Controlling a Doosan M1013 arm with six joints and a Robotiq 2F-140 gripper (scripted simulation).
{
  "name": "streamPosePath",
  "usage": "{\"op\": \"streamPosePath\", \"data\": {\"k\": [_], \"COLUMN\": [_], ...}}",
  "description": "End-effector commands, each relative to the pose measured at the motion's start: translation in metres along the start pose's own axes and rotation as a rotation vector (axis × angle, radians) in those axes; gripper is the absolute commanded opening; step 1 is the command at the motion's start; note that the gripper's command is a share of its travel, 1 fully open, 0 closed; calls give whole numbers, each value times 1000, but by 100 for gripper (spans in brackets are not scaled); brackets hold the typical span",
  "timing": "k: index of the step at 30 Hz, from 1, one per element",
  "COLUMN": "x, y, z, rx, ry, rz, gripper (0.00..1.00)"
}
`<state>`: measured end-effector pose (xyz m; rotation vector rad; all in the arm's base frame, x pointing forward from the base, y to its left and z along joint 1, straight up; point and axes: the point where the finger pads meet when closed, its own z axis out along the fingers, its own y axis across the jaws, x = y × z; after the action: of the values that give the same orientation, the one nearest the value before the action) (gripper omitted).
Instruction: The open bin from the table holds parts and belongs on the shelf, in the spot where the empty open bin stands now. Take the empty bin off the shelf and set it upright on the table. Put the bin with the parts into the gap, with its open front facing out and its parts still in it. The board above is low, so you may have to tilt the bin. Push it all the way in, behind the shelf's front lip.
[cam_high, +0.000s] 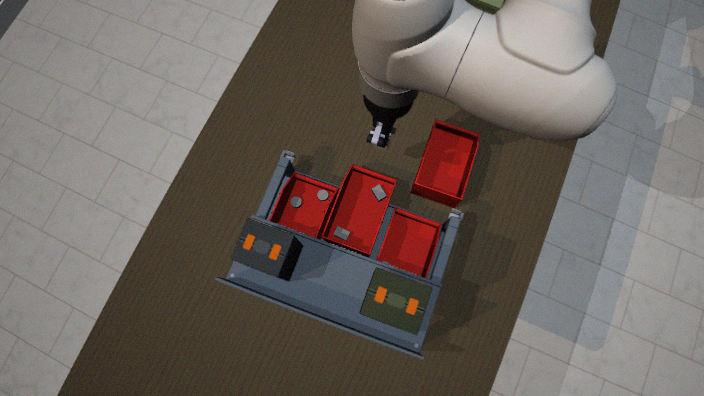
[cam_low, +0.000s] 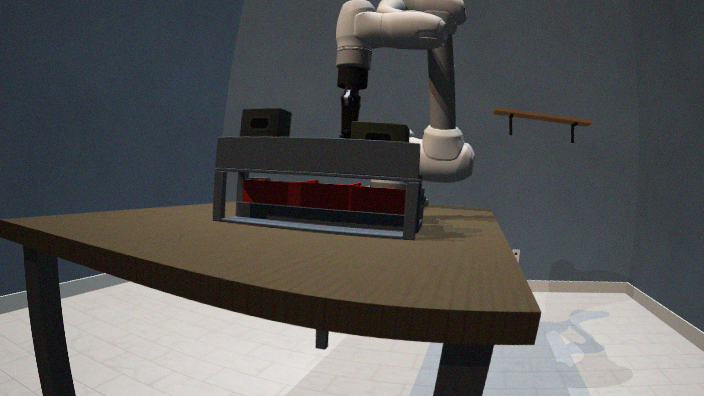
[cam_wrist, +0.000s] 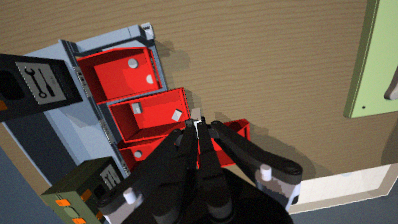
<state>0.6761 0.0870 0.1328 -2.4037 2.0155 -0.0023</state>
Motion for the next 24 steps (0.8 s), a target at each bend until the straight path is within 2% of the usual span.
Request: {"op": "streamPosePath", "data": {"k": [1, 11, 24], "x": [0, 0, 0], "y": [0, 0, 0], "z": [1, 13, 53], "rx": [0, 0, 0], "ry": [0, 0, 0], "rz": [0, 0, 0], "gripper": [10, 10, 10]}}
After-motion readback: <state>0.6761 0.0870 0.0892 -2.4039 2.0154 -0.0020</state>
